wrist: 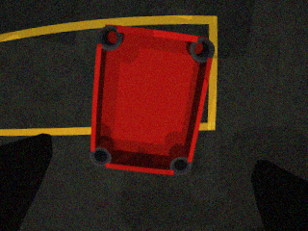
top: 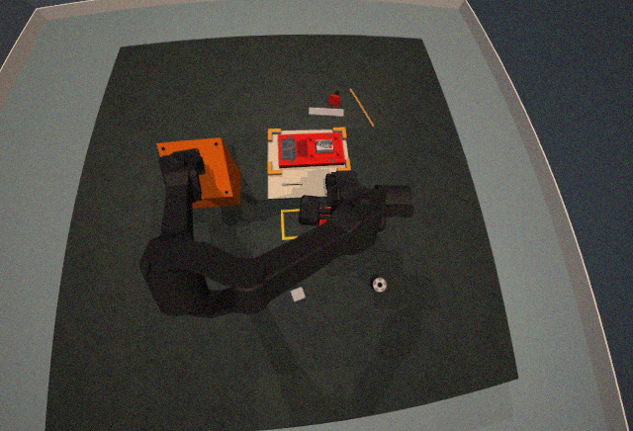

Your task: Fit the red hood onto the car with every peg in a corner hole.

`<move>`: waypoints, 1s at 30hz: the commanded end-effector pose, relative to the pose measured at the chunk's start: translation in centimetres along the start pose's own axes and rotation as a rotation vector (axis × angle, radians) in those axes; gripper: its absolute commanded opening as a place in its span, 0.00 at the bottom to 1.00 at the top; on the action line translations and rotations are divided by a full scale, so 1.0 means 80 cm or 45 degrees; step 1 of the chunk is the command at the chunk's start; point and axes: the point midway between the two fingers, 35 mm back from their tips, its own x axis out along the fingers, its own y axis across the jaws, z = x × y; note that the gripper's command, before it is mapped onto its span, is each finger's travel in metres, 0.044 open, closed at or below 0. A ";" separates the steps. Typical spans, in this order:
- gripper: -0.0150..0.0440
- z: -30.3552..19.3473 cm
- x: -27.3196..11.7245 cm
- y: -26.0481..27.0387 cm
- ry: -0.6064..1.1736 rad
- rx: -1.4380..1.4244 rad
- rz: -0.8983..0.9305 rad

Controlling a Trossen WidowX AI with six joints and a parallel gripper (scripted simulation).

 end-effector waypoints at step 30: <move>1.00 0.002 0.034 0.003 0.006 -0.009 0.009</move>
